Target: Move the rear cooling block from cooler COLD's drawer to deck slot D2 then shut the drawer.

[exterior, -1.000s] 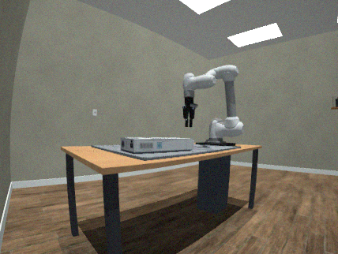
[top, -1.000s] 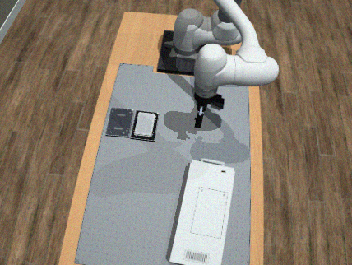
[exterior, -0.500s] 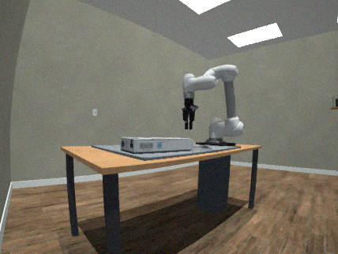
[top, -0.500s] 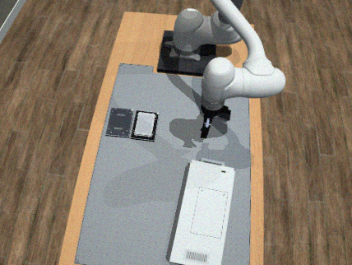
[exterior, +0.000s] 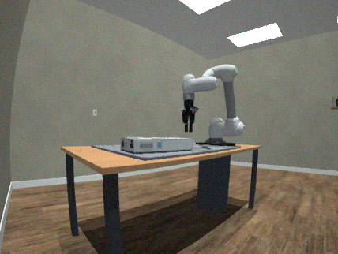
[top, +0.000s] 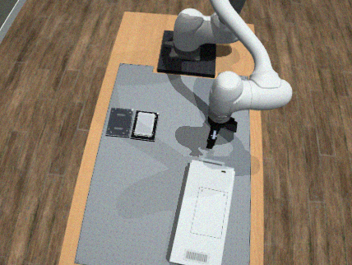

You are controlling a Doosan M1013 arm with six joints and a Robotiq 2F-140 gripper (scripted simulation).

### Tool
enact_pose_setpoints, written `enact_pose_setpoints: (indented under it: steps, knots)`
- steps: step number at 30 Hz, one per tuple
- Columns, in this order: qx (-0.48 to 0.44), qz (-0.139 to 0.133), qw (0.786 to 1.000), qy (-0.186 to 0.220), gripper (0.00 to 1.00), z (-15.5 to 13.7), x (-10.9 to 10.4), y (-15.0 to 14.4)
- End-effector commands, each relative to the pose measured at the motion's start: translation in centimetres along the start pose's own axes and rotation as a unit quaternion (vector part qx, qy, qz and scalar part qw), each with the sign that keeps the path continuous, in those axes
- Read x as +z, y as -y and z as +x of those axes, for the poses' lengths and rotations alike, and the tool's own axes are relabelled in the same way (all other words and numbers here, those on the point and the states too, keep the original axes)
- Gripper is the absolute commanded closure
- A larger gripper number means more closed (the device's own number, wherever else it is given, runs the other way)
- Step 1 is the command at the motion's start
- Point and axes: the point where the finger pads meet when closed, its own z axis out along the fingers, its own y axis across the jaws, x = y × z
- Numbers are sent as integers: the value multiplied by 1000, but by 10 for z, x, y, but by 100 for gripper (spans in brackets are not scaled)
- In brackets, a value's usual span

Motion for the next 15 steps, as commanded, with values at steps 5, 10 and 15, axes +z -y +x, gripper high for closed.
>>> enact_pose_setpoints:
  steps: [5, 10, 15]
  knots:
    - [0, -1, 1000, 0, 66, 20, 11, -20]
    - [0, -1, 1000, 0, 66, 34, 19, -33]
    - [0, -1, 1000, 0, 66, 34, 21, -34]
